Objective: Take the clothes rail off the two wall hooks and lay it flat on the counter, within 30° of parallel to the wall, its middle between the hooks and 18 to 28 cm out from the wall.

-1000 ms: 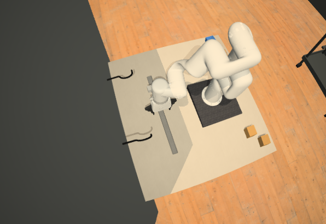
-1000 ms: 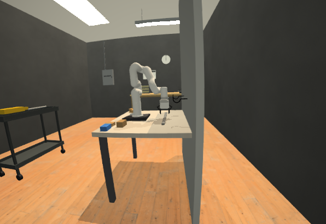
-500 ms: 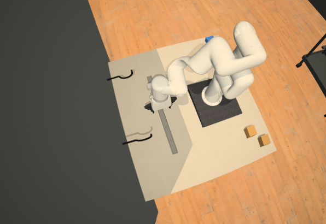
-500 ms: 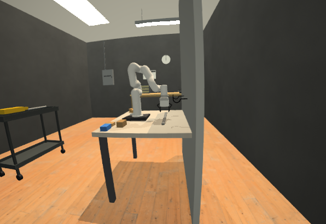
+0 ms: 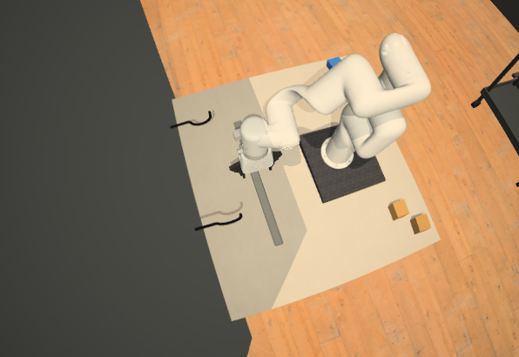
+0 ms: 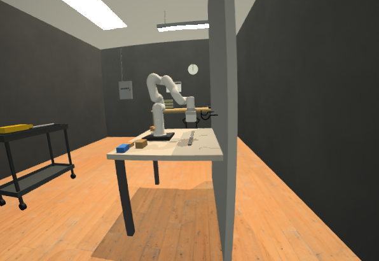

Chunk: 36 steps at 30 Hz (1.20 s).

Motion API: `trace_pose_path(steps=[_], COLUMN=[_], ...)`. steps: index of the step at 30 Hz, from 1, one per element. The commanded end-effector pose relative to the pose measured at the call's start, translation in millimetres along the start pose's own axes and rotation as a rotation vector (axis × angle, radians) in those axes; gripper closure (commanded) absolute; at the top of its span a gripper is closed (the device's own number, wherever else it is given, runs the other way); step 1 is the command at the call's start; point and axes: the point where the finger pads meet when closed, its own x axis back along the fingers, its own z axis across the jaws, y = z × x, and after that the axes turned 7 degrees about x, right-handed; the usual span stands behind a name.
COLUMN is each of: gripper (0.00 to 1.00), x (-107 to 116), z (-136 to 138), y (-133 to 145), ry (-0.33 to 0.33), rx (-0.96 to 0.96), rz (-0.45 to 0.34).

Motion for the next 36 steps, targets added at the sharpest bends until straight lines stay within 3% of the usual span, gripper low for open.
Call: trace_pose_path(steps=[1, 24, 36], gripper=[0.0, 0.0, 0.0], x=[9, 44, 44], z=[-1, -1, -1], y=[0, 0, 0], ry=[-0.004, -0.004, -0.004], rx=[0.0, 0.0, 0.0], rz=[0.001, 0.001, 0.001])
